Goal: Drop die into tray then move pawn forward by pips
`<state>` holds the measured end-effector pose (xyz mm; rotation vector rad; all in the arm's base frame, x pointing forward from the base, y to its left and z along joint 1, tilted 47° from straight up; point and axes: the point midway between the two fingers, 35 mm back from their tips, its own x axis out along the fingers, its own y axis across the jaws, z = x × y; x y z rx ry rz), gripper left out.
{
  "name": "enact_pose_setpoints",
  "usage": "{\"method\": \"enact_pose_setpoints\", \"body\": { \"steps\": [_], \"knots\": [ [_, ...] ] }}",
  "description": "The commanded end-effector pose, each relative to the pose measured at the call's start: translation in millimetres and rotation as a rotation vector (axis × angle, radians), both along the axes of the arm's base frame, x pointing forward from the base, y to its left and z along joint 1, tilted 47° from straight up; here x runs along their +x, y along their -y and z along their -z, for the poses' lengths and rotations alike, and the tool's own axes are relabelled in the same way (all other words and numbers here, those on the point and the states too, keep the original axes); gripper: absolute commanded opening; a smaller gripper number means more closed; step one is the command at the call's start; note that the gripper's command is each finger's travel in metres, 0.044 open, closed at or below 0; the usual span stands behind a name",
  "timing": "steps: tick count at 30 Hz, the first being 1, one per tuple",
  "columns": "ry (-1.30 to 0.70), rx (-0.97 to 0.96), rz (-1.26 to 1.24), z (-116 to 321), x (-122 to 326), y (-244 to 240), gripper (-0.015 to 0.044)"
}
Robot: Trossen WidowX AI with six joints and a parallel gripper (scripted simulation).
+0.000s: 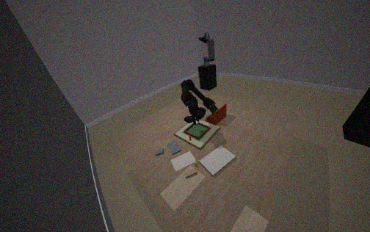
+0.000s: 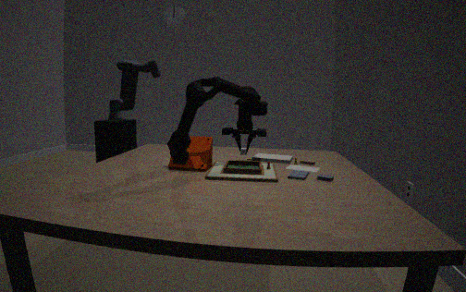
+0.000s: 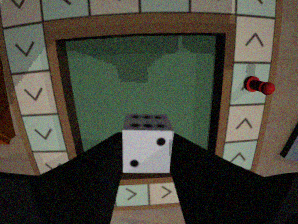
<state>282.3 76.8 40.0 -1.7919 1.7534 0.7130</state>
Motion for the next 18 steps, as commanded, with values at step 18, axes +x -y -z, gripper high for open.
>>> {"method": "enact_pose_setpoints", "body": {
  "steps": [18],
  "knots": [
    [-0.114, 0.439, 0.041, 8, -10, 12, 0.0000]
  ]
}}
